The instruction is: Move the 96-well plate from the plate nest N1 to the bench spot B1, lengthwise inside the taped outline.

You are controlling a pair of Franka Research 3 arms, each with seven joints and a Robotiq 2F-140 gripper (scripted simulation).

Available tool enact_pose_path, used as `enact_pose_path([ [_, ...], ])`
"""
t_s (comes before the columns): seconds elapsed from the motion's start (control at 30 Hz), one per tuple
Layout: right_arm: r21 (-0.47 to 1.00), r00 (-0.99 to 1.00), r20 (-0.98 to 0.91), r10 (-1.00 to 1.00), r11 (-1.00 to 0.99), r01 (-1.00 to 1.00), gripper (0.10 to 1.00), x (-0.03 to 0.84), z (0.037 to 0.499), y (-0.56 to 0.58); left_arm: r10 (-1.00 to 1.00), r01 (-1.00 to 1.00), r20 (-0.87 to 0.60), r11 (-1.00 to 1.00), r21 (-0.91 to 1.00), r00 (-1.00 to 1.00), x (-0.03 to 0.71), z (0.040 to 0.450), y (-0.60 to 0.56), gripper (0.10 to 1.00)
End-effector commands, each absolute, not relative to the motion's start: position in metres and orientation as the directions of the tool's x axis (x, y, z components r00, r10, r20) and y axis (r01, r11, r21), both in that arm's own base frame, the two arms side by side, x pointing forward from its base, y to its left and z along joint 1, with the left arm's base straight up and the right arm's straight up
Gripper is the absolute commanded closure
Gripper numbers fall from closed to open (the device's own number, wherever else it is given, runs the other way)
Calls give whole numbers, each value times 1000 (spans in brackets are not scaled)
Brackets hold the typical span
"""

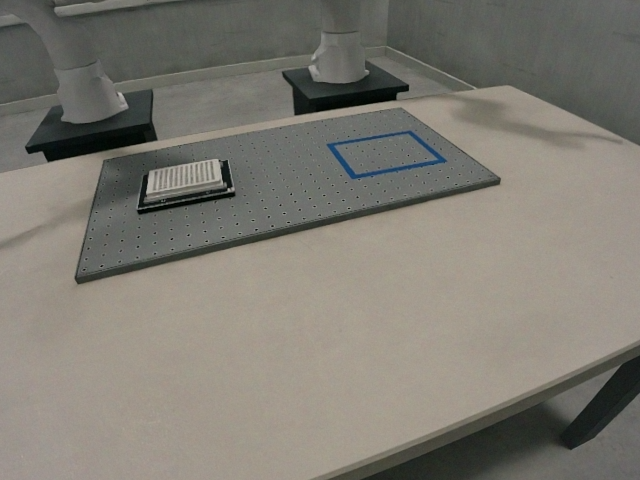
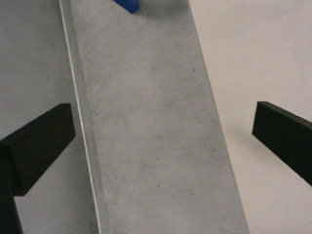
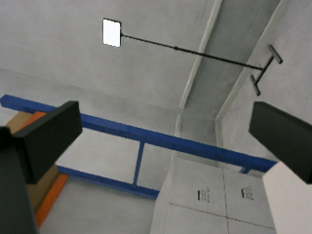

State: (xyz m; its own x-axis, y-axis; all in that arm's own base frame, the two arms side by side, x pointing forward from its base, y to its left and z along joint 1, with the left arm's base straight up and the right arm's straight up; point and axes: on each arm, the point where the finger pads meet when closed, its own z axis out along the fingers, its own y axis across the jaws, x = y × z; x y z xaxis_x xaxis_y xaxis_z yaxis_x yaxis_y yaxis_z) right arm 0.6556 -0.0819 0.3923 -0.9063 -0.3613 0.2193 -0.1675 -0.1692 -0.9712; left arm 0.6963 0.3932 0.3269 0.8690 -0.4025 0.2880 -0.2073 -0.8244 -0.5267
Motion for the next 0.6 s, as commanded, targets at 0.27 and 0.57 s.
enact_pose_path([
  [0.27,-971,-906,219,-361,-169,-167,98,656,392,-82,-403,-207,288,-824,-527,869,696,327,393,98],
  [0.57,-971,-906,219,-361,-169,-167,98,656,392,-82,-403,-208,288,-824,-527,869,697,327,392,98],
])
